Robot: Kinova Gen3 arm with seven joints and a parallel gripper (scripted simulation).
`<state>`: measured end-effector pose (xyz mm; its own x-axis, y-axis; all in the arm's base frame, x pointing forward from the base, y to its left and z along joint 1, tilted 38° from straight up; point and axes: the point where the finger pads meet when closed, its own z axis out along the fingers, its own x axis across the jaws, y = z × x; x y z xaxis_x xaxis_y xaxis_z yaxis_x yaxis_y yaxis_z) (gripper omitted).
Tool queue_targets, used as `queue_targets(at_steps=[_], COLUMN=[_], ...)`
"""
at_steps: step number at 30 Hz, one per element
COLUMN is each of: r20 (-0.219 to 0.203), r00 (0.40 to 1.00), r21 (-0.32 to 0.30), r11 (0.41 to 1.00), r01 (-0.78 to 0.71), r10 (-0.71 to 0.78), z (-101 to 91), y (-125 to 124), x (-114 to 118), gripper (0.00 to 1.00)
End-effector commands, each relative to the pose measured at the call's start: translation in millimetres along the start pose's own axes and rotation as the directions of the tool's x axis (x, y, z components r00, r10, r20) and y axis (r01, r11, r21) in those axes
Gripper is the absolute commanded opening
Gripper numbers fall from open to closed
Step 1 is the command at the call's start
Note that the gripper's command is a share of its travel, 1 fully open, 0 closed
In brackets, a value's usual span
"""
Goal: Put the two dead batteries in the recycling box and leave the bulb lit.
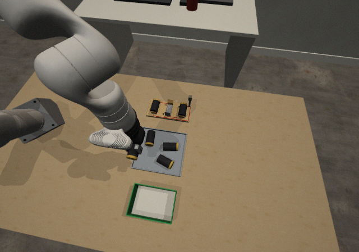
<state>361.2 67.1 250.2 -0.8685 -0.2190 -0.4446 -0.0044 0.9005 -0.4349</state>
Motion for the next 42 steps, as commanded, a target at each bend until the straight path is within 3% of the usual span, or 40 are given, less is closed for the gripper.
queue_targets(at_steps=[1,9,21,29,42], r20=[0.001,0.001,0.001,0.001,0.001], r00=[1.0,1.0,1.0,1.0,1.0], r21=[0.0,0.0,0.0,0.0,0.0], r11=[1.0,1.0,1.0,1.0,1.0], r01=[0.0,0.0,0.0,0.0,0.0], r10=[0.0,0.0,0.0,0.0,0.0], z=[-0.3,8.0,72.0,84.8,85.1], y=[0.1,0.1,0.2,0.2,0.2], x=[-0.3,-0.3,-0.4,-0.4,-0.4], gripper=[0.57,0.57,0.57,0.57,0.57])
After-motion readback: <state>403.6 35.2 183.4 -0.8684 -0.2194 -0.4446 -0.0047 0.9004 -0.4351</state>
